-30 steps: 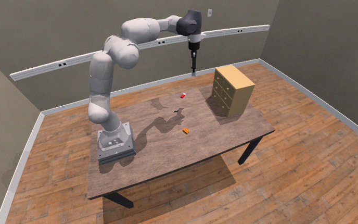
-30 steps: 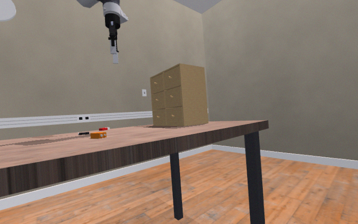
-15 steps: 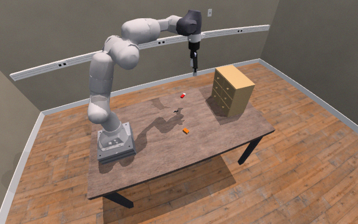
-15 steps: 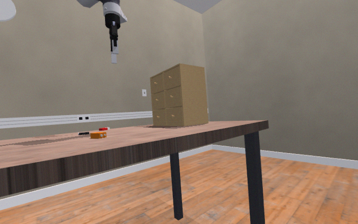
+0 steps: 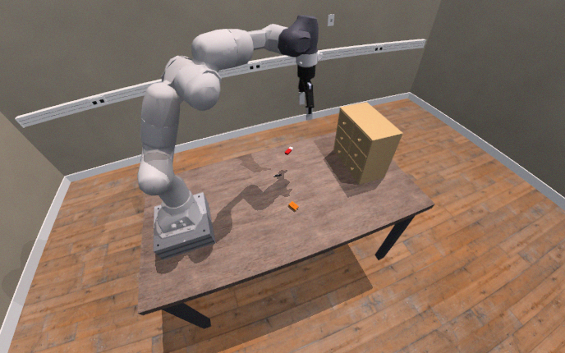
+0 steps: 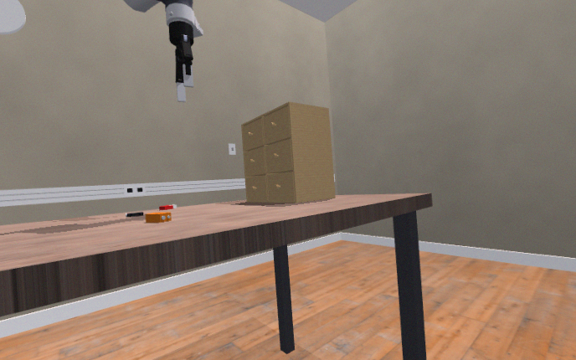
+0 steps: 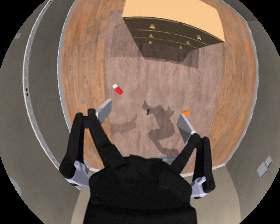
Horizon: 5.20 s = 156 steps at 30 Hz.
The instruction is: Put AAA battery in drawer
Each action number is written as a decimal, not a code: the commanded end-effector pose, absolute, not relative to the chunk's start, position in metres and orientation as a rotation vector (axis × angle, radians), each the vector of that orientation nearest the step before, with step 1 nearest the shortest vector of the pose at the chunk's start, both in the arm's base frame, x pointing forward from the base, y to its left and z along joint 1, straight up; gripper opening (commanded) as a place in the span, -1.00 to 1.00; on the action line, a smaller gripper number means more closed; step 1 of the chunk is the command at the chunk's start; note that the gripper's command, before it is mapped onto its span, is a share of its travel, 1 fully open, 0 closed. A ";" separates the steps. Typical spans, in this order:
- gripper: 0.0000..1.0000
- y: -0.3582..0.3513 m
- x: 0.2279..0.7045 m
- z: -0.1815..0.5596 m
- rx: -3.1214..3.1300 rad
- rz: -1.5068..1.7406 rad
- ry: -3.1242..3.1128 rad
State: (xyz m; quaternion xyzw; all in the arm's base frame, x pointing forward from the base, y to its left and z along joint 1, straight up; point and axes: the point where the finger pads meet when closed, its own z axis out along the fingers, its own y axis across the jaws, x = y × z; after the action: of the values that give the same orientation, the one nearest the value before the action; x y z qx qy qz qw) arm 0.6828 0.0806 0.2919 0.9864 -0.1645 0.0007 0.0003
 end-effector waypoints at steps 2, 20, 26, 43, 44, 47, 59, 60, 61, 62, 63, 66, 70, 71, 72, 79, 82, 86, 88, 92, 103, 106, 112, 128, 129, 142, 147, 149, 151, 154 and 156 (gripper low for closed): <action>1.00 0.079 0.683 0.291 3.112 -0.001 -0.418; 1.00 0.079 0.683 0.291 3.121 0.000 -0.341; 1.00 0.079 0.683 0.291 3.122 0.000 -0.330; 1.00 0.079 0.683 0.291 3.124 0.000 -0.310; 1.00 0.079 0.683 0.291 3.124 0.000 -0.310; 1.00 0.079 0.683 0.291 3.125 0.000 -0.309; 1.00 0.079 0.683 0.291 3.125 0.001 -0.309; 1.00 0.079 0.683 0.291 3.124 0.002 -0.309; 1.00 0.079 0.683 0.291 3.124 0.004 -0.309; 1.00 0.079 0.683 0.291 3.124 0.006 -0.309; 1.00 0.079 0.684 0.291 3.124 0.008 -0.309; 1.00 0.079 0.684 0.290 3.123 0.020 -0.309; 1.00 0.079 0.686 0.289 3.121 0.047 -0.308; 1.00 0.079 0.686 0.289 3.121 0.056 -0.308; 1.00 0.079 0.687 0.288 3.120 0.065 -0.308; 1.00 0.078 0.690 0.285 3.113 0.133 -0.308; 1.00 0.077 0.693 0.282 3.107 0.190 -0.307; 1.00 0.076 0.698 0.276 3.094 0.285 -0.306; 1.00 0.076 0.701 0.273 3.084 0.343 -0.305; 1.00 0.075 0.705 0.270 3.072 0.407 -0.303; 1.00 0.069 0.732 0.243 2.934 0.898 -0.289; 1.00 0.068 0.738 0.237 2.891 1.006 -0.286; 1.00 0.066 0.745 0.231 2.844 1.114 -0.281; 1.00 0.063 0.761 0.213 2.698 1.394 -0.265; 1.00 0.063 0.762 0.212 2.687 1.413 -0.264; 1.00 0.059 0.777 0.197 2.596 1.541 -0.183; 1.00 0.059 0.780 0.194 2.567 1.573 -0.166; 1.00 0.059 0.781 0.193 2.555 1.585 -0.160; 1.00 0.058 0.782 0.192 2.544 1.596 -0.156; 1.00 0.058 0.783 0.192 2.529 1.613 -0.157; 1.00 0.059 0.783 0.192 2.519 1.626 -0.162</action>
State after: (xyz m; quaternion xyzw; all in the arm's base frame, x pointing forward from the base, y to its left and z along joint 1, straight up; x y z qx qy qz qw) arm 0.7816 0.0658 0.1933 0.8871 0.0244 0.4480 0.1080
